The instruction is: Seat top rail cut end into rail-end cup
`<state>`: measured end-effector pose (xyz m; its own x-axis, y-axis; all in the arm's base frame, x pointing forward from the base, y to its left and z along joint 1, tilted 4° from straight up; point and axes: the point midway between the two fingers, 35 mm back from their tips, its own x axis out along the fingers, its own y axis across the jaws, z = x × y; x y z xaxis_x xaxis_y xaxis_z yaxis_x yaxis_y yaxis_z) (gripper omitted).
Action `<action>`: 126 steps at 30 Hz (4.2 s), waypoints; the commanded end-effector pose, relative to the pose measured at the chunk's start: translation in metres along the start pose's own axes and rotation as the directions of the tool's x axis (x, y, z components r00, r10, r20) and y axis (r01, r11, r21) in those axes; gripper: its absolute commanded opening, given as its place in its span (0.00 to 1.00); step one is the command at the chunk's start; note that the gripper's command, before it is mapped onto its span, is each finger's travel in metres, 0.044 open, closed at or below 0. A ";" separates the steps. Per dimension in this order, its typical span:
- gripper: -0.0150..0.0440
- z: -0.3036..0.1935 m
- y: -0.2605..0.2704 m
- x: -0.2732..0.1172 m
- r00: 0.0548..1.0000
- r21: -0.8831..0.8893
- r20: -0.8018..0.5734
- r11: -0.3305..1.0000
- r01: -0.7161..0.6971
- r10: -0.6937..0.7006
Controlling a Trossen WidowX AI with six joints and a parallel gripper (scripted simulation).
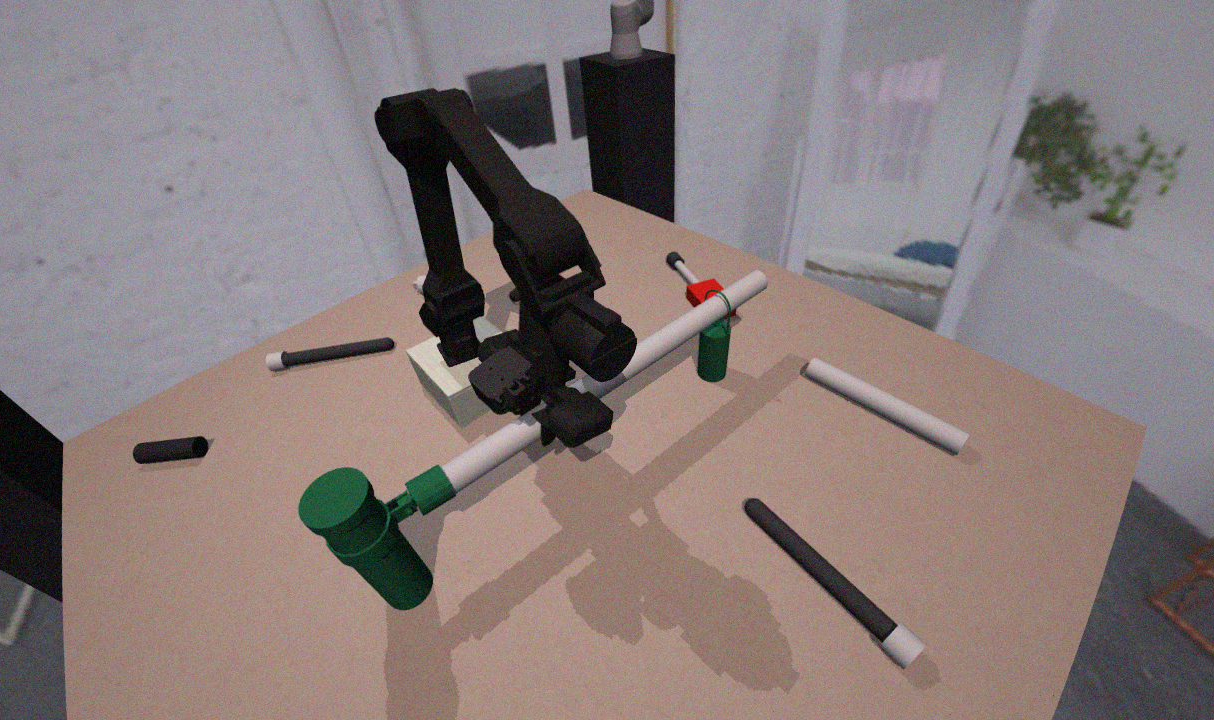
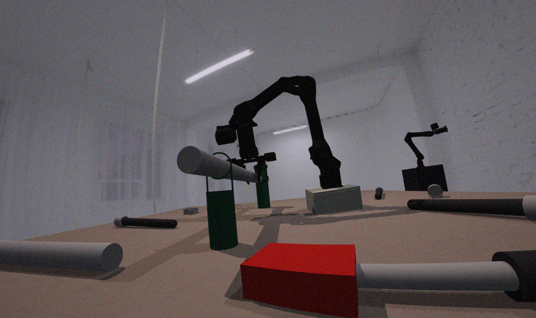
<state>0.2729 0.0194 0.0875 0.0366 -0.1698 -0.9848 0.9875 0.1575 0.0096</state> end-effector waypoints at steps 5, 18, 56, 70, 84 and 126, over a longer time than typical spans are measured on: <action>0.25 0.003 0.000 -0.002 1.000 0.001 0.008 1.000 0.000 0.000; 0.25 0.005 0.000 -0.003 1.000 0.000 0.012 1.000 -0.001 0.001; 0.25 0.015 -0.001 0.001 1.000 0.000 0.002 1.000 0.004 -0.004; 0.25 0.023 -0.001 0.003 1.000 0.000 0.002 1.000 0.004 -0.004; 0.25 0.032 -0.001 0.005 1.000 0.000 0.003 1.000 0.004 -0.004; 1.00 0.002 -0.002 -0.042 1.000 -0.002 -0.012 1.000 0.006 -0.006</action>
<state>0.2710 0.0219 0.1246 0.0239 -0.1624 -0.9864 0.9864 0.1644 -0.0031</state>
